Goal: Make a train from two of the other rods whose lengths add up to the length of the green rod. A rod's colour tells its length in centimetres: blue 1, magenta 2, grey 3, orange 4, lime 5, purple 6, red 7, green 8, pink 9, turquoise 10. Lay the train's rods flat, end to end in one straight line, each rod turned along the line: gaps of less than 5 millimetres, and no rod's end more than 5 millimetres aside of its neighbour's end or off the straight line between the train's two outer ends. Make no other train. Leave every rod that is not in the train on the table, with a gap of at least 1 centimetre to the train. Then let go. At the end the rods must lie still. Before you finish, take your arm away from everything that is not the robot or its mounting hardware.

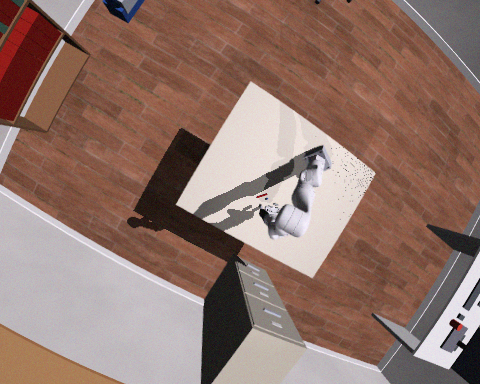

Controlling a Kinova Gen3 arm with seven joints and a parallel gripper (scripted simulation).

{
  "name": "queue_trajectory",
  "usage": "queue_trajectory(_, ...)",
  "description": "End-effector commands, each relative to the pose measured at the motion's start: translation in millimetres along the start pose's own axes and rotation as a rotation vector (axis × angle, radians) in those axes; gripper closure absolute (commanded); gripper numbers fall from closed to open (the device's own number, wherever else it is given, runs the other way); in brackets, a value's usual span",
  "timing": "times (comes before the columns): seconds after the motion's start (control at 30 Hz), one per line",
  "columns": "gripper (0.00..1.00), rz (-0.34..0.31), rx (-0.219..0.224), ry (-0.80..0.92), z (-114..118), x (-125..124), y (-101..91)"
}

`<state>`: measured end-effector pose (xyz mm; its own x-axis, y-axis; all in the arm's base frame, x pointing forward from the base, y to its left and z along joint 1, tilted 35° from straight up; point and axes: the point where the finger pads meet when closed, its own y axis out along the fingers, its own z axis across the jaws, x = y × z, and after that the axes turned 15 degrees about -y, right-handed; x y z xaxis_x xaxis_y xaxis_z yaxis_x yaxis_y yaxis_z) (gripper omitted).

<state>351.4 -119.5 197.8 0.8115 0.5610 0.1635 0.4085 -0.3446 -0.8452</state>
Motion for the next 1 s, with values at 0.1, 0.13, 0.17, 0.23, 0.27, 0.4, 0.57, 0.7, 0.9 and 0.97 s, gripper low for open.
queue_trajectory(0.1,0.00,-0.008,-0.001,0.025,-0.7,0.6,-0.7)
queue_trajectory(0.13,0.00,-0.008,-0.001,0.025,-0.7,0.6,-0.7)
queue_trajectory(0.17,0.00,-0.008,-0.001,0.025,-0.7,0.6,-0.7)
queue_trajectory(0.23,0.00,-0.013,-0.002,0.045,-1.1,1.0,-0.9)
queue_trajectory(0.27,0.00,-0.013,-0.002,0.045,-1.1,1.0,-0.9)
queue_trajectory(0.4,0.00,-0.013,-0.002,0.045,-1.1,1.0,-0.9)
queue_trajectory(0.57,0.00,-0.018,-0.002,0.065,-1.5,1.4,-1.1)
queue_trajectory(0.7,0.00,-0.023,-0.003,0.084,-1.9,1.8,-1.3)
queue_trajectory(0.9,0.00,-0.028,-0.003,0.103,-2.3,2.2,-1.6)
queue_trajectory(0.97,0.00,-0.028,-0.003,0.103,-2.3,2.2,-1.6)
